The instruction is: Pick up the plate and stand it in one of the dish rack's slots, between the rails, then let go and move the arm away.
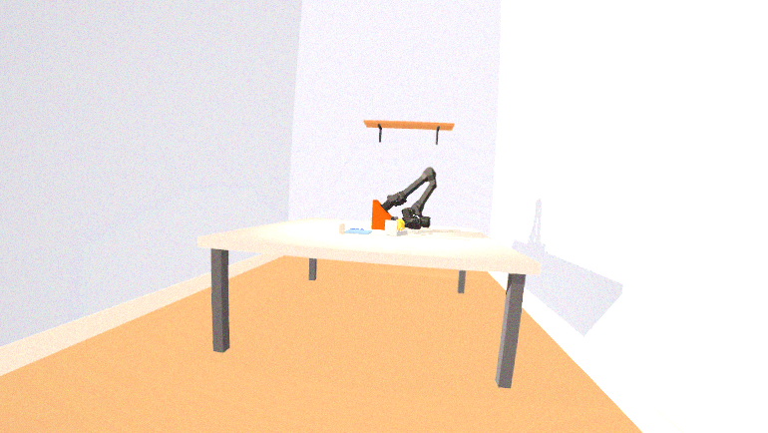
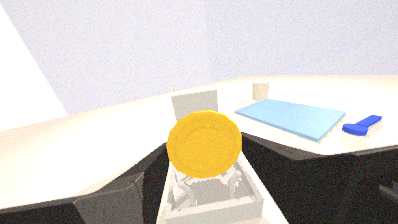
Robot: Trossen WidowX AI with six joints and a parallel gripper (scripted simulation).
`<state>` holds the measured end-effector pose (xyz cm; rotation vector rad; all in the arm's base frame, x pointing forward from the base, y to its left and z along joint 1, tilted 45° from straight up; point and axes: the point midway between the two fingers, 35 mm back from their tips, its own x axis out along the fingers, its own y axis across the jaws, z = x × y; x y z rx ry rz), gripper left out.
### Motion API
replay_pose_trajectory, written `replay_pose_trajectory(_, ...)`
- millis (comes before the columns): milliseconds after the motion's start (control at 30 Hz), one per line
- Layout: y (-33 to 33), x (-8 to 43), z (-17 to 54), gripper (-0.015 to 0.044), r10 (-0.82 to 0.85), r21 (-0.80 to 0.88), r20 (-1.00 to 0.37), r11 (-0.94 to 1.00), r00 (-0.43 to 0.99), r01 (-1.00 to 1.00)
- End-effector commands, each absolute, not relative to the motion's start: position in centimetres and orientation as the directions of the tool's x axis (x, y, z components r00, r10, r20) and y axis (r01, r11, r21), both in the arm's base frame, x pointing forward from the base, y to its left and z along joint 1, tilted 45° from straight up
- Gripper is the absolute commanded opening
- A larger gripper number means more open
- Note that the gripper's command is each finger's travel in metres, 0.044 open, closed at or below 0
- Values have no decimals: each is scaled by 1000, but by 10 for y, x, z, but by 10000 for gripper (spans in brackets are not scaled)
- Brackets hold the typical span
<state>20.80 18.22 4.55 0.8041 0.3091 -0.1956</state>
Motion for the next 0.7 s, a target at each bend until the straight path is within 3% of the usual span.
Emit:
replay_pose_trajectory(0, 182, 208, 45, 79, -55, 675, -344, 679, 937, 288)
replay_pose_trajectory(400, 182, 208, 45, 394, -55, 675, -344, 679, 937, 288)
replay_pose_trajectory(667, 180, 210, 50, 400, -56, 674, -347, 679, 936, 290)
